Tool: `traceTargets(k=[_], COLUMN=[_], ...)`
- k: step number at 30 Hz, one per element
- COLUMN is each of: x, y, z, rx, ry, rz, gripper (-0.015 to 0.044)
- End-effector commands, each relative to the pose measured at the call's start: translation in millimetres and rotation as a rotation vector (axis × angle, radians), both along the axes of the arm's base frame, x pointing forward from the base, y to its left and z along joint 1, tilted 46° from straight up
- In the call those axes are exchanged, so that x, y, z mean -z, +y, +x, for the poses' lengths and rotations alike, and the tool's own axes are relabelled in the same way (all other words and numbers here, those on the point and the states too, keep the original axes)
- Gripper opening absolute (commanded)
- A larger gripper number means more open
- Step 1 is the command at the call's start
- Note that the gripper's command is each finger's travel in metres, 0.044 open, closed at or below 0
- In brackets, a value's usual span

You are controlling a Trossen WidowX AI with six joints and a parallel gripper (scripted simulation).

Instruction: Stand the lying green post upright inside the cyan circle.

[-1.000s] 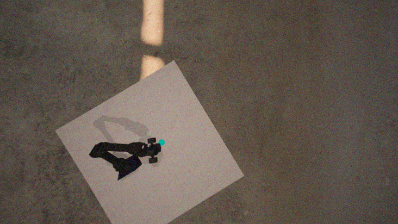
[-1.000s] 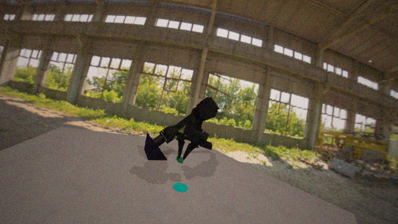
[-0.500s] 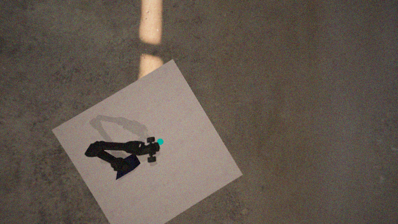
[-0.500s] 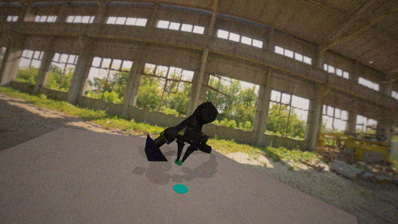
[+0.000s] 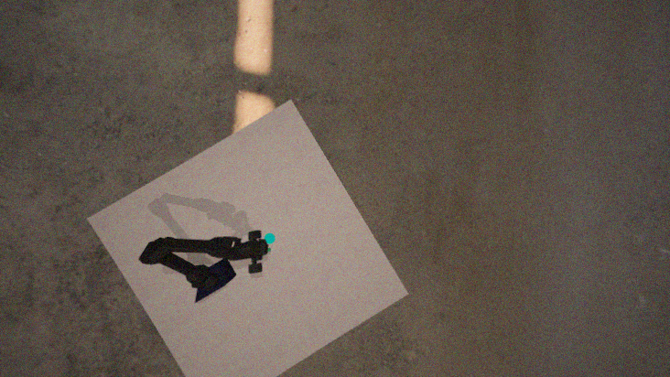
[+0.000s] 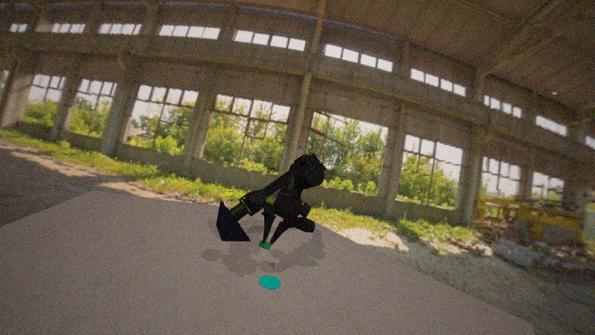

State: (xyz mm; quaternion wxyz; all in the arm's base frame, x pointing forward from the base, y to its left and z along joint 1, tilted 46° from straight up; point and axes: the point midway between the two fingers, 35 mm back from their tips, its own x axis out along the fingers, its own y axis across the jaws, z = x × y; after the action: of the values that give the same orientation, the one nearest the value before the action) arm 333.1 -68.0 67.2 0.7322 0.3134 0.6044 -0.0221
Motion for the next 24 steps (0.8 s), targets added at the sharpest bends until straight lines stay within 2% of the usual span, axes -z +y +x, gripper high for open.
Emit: traceTargets(k=[1,24], x=[3.3,8.0], y=[1.6,2.2], z=[-2.1,0.5], rx=[0.013,0.081], ry=[-0.004,-0.088], rz=[-0.018,-0.113], gripper=[0.0023,0.0023])
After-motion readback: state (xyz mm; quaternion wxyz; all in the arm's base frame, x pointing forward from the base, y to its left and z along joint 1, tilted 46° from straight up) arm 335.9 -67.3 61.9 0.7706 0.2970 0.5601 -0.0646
